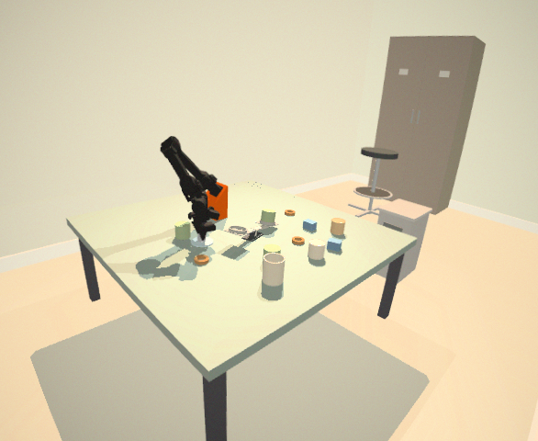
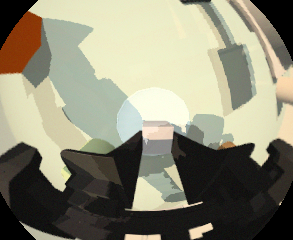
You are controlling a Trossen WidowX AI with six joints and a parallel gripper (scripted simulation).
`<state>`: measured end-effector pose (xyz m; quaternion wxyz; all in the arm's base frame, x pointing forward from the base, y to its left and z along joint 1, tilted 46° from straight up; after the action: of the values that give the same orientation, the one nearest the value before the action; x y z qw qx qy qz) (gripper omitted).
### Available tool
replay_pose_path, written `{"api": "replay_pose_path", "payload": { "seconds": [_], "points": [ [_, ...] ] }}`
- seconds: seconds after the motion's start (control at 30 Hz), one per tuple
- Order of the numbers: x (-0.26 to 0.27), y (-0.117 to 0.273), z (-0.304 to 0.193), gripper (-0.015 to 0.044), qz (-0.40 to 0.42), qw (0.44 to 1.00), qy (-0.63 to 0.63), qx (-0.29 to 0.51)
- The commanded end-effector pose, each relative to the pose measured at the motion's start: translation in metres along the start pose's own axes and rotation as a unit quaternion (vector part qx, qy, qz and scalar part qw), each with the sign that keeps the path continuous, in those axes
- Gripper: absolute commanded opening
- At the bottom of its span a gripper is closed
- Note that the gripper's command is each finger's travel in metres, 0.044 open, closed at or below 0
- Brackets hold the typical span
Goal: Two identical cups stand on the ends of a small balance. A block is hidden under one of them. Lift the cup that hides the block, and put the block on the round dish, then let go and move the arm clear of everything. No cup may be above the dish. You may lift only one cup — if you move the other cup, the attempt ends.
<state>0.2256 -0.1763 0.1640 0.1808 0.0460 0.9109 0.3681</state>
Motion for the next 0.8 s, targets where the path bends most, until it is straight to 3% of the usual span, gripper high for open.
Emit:
{"api": "replay_pose_path", "payload": {
  "seconds": [0.0, 0.37, 0.5, 0.63, 0.77],
  "points": [
    [0.0, 0.0, 0.0, 0.0157, 0.0, 1.0, -0.001, 0.0],
    [-0.001, 0.009, 0.0, 0.044, 0.0, 1.0, -0.001, -0.001],
    [-0.001, 0.055, 0.001, 0.044, 0.002, 1.0, 0.002, -0.004],
    [0.0, 0.059, 0.001, 0.044, 0.002, 1.0, 0.003, -0.004],
    [0.0, 0.091, 0.001, 0.044, 0.0, 1.0, 0.006, -0.005]
  ]
}}
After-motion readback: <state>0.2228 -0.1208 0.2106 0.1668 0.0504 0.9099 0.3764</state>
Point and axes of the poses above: the point midway between the two fingers, 35 mm back from their tips, its own y axis back along the fingers, its own x axis across the jaws, z = x × y, the point moved 7 cm from there along y, back along the fingers, and after that the axes turned 10 degrees about -y, right-handed, at the moved point
